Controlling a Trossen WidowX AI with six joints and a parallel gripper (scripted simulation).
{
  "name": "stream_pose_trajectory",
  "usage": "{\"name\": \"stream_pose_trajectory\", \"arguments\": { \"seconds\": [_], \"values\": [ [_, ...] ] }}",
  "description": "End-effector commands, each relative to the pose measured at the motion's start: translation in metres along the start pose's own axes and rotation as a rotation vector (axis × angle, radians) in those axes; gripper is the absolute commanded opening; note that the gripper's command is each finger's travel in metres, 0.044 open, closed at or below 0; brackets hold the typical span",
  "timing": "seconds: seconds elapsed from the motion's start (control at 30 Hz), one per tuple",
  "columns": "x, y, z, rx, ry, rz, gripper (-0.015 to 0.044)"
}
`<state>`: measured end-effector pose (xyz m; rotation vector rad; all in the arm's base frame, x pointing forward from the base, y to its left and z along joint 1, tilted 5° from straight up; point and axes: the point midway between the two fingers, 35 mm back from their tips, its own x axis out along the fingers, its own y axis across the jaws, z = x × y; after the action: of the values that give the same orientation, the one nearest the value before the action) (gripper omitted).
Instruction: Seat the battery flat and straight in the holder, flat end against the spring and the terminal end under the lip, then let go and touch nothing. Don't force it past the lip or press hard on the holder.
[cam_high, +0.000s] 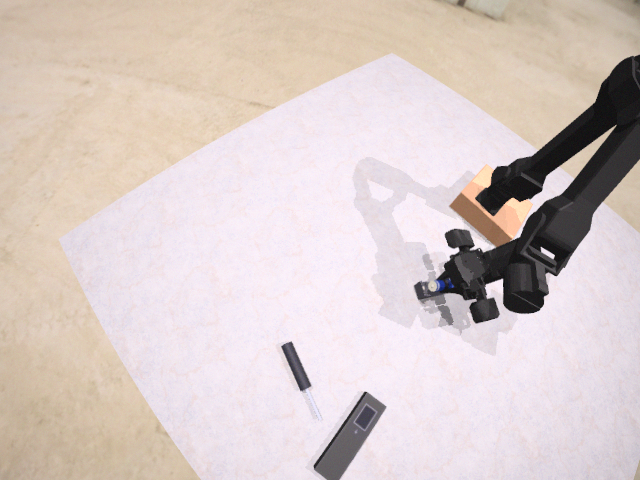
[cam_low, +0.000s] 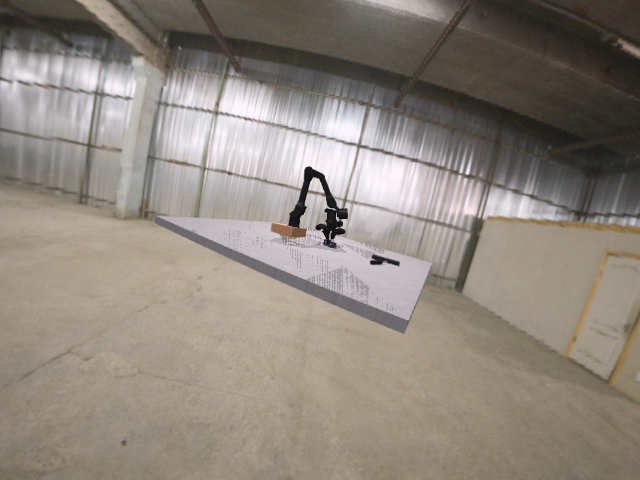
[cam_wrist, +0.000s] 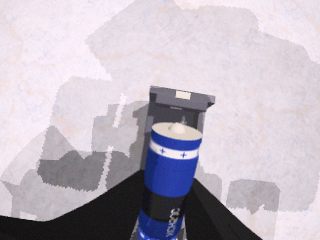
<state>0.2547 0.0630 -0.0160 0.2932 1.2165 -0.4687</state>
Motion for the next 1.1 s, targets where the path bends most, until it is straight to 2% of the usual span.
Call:
{"name": "stream_pose_trajectory", "arguments": {
  "seconds": [0.0,1.07],
  "values": [
    [0.0036,-0.0009,-0.0043,-0.015,0.051,-0.009,0.0078],
    [0.0101,-0.0004,0.0025,-0.023,0.308,-0.024,0.0078]
  ]
}}
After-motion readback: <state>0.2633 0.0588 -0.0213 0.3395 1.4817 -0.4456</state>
